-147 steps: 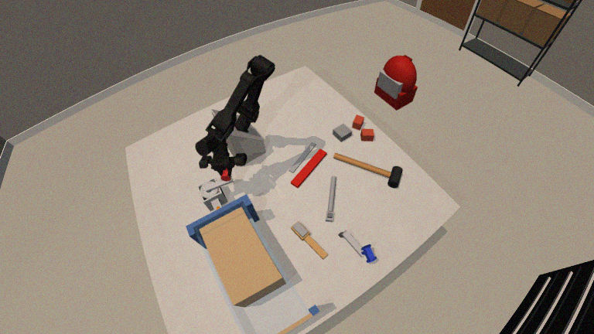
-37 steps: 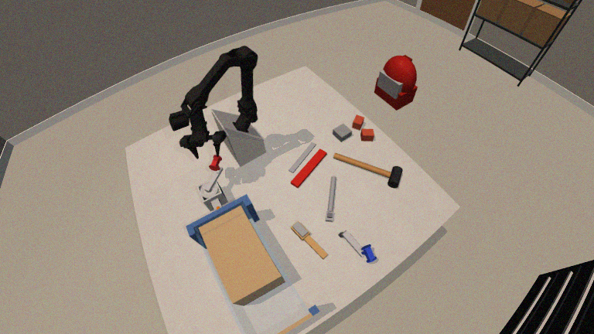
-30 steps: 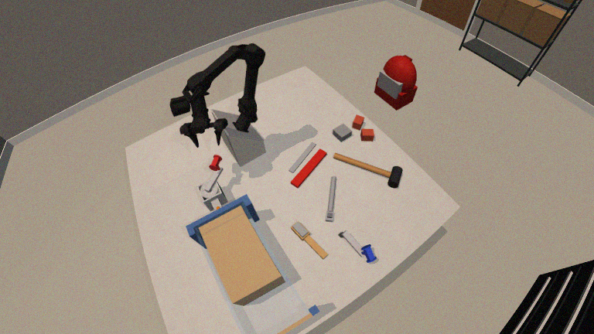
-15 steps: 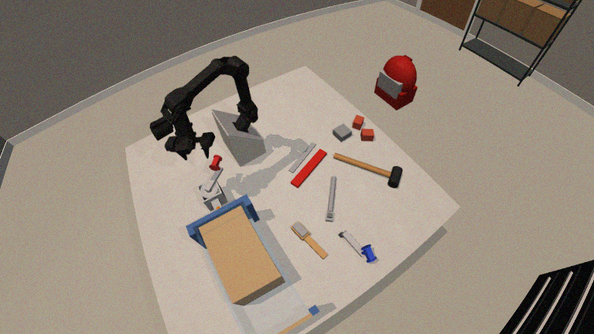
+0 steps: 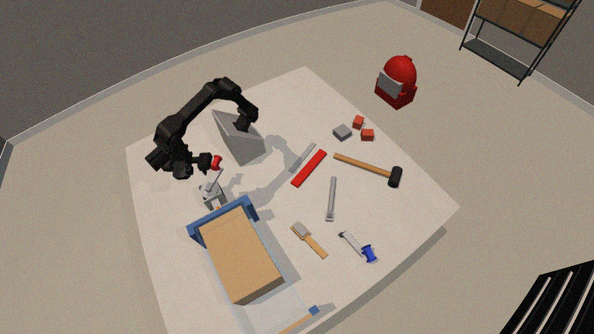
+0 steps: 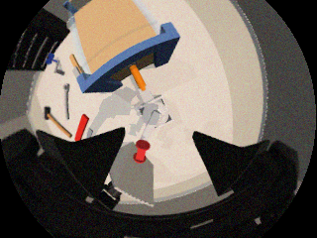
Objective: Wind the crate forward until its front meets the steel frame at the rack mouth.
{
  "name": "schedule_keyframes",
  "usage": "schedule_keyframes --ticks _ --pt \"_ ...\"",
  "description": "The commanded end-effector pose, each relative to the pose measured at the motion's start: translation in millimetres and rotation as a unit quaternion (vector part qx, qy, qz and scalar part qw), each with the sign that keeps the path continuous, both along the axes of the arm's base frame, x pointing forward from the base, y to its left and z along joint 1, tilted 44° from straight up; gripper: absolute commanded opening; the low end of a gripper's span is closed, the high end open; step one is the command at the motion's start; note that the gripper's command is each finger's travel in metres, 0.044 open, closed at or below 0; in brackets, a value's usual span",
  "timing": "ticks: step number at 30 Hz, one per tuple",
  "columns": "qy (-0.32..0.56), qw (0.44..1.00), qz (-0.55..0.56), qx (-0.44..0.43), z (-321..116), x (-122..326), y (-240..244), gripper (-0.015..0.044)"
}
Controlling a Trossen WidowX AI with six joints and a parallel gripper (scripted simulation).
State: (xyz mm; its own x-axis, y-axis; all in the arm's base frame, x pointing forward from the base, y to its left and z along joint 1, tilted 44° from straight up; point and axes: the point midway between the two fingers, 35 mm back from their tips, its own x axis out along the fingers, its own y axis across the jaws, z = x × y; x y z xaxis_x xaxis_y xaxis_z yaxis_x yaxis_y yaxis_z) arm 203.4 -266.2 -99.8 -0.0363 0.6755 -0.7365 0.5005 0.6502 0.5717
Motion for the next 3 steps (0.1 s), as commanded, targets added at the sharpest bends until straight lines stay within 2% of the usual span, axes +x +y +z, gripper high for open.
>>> schedule_keyframes --ticks 1,3 --pt "0.003 1.000 -0.001 -0.002 -0.2 0.2 -2.2 0.0440" --pt "0.003 1.000 -0.001 -0.002 -0.2 0.2 -2.2 0.0440"
